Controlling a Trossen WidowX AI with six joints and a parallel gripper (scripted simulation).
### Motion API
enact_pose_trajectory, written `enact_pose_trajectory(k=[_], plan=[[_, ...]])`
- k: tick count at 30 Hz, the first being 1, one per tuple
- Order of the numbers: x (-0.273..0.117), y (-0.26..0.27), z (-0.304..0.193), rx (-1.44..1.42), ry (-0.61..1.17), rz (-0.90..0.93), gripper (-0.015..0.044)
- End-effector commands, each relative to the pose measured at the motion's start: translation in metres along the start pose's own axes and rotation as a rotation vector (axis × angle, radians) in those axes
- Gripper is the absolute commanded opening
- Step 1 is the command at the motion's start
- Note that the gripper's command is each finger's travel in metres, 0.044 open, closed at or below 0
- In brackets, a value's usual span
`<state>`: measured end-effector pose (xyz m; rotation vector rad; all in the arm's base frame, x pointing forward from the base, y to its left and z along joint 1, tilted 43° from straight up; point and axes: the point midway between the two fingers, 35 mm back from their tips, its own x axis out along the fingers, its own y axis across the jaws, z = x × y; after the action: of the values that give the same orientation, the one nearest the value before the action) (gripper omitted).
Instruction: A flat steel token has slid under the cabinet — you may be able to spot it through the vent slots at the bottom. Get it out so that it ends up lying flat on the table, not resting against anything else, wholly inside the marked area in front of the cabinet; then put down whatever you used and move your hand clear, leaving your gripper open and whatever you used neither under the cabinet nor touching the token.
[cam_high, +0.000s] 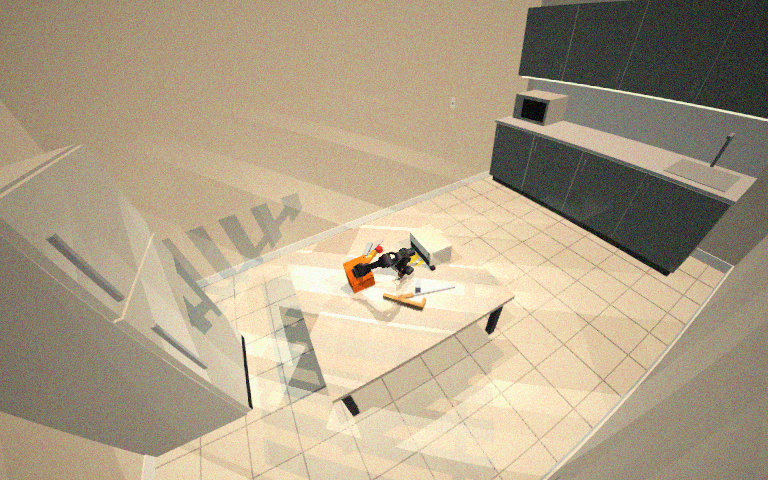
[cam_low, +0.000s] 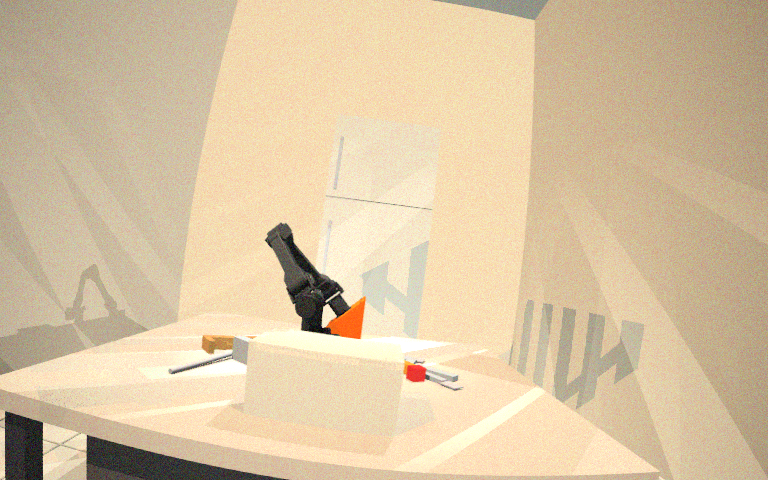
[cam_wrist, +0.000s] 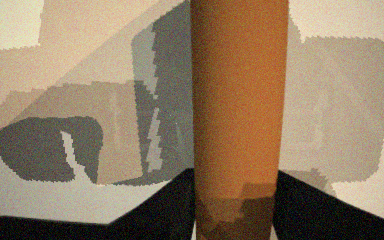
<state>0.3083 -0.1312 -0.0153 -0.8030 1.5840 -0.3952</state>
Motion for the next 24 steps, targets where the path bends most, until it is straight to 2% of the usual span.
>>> enact_pose_trajectory(k=[1,24], plan=[[0.001,0.0,-0.006,-0.004,0.003,0.002,0.0],[0.001,-0.001,-0.033,-0.005,0.004,0.002,0.0]])
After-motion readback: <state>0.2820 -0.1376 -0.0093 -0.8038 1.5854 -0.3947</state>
